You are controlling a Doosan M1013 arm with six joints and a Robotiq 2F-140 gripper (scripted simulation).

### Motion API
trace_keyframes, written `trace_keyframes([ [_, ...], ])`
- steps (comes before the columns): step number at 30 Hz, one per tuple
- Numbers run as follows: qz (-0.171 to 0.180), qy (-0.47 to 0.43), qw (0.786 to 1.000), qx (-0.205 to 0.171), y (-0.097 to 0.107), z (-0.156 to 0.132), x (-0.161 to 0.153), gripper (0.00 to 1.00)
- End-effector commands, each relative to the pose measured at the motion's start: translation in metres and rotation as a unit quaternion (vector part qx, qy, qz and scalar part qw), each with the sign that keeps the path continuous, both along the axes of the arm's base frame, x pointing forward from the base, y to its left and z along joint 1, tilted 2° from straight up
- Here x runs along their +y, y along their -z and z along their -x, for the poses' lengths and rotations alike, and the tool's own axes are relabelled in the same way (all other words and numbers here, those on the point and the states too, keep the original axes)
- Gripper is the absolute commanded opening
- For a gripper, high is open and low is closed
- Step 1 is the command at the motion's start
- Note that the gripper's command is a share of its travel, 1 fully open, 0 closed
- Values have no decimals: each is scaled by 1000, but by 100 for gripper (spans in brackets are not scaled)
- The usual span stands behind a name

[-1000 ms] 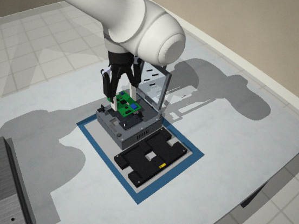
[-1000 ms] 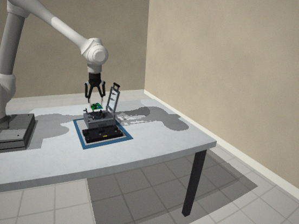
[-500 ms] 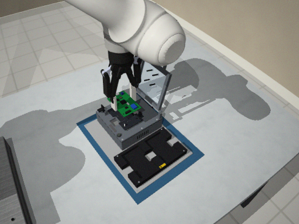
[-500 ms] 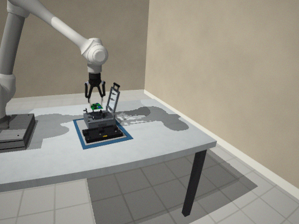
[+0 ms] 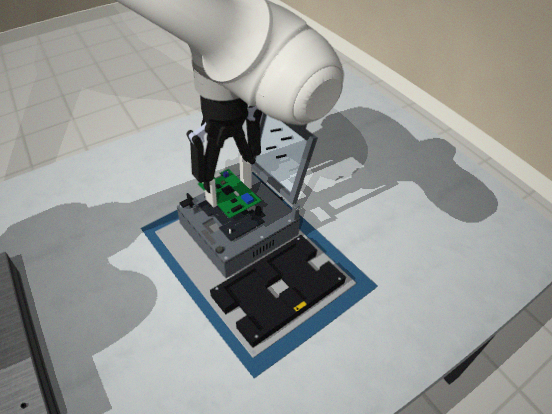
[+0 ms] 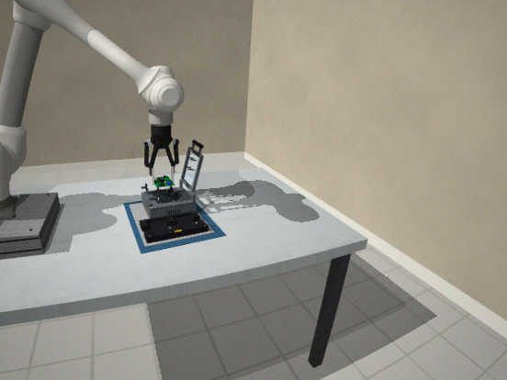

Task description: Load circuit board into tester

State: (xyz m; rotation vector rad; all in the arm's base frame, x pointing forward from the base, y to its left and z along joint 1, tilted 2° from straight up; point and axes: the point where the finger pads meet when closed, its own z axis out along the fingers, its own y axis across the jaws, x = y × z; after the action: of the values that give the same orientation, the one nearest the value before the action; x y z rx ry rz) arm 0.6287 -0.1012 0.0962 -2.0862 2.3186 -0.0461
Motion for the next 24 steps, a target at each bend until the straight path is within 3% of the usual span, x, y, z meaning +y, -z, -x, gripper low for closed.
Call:
trace_keyframes([
  [1, 3, -3, 1000, -2, 3, -2, 0, 46],
  [24, 3, -3, 1000, -2, 38, -4, 0, 46],
])
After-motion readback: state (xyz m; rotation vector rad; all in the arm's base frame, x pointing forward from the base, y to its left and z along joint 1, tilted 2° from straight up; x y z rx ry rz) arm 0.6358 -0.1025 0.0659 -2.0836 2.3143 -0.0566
